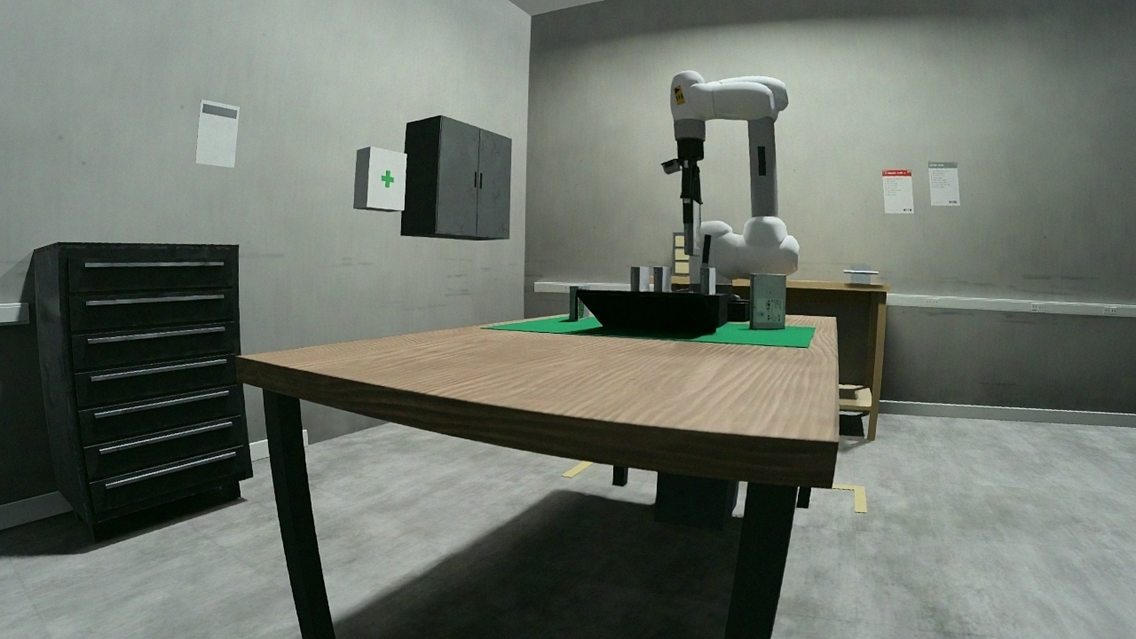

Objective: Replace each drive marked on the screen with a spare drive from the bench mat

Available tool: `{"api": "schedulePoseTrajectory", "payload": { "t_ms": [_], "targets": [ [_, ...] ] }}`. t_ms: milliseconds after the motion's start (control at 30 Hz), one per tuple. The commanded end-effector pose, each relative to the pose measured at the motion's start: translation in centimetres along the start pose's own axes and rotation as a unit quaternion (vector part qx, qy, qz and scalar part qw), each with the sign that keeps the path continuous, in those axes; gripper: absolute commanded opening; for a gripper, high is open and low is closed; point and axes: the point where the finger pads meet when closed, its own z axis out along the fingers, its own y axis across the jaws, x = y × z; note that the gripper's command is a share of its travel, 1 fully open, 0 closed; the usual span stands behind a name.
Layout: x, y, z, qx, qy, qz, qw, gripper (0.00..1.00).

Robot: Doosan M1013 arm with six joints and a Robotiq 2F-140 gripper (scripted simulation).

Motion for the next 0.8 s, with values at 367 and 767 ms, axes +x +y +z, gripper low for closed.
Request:
{"api": "schedulePoseTrajectory", "payload": {
  "t_ms": [367, 767],
  "targets": [
    [-6.2, -7.4, -0.4, 0.0, 0.0, 0.0, 1.0, 0.1],
    [-12.4, -12.5, 0.0, 0.0, 0.0, 0.0, 1.0, 0.1]
  ]
}}
